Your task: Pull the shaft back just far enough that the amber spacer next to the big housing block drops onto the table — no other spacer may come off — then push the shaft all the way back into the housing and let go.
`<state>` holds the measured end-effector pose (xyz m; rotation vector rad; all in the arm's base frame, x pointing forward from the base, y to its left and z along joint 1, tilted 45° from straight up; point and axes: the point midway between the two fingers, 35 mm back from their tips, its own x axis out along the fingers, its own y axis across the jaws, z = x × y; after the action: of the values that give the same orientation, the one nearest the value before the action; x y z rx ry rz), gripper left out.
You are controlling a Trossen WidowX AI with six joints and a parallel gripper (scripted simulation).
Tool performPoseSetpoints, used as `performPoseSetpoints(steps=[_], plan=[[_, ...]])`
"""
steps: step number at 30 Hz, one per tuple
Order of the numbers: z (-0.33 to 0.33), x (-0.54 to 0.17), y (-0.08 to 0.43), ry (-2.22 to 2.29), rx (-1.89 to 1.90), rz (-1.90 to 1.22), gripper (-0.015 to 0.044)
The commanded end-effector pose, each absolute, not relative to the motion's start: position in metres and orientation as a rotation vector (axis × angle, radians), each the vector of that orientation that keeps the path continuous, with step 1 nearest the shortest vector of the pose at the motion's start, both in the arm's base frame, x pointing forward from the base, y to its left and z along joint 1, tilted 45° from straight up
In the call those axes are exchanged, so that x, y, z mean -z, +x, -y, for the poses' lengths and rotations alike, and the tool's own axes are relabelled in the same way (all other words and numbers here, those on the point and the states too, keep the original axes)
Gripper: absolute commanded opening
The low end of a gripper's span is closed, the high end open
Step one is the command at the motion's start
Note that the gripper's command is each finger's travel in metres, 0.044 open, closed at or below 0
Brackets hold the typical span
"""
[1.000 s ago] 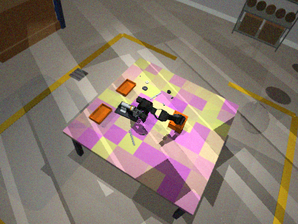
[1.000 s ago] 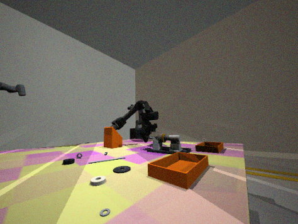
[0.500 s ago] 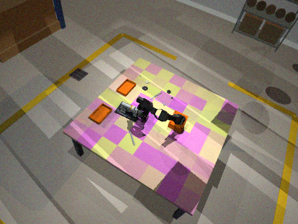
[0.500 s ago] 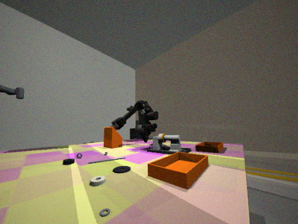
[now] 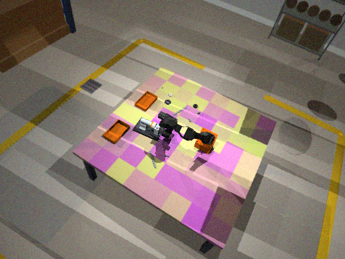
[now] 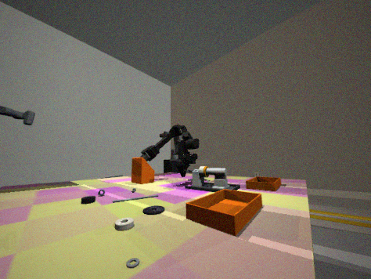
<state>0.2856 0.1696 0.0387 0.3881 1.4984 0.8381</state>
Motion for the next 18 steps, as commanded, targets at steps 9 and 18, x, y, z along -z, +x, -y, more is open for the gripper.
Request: performPoseSetpoints(steps=[9,18], plan=[[-0.1692,-0.0388,0.2840,0.386,-0.842,-1.497,0.0000],[-0.1690,-0.0387,0.2833,0.386,-0.842,-1.497,0.0000]])
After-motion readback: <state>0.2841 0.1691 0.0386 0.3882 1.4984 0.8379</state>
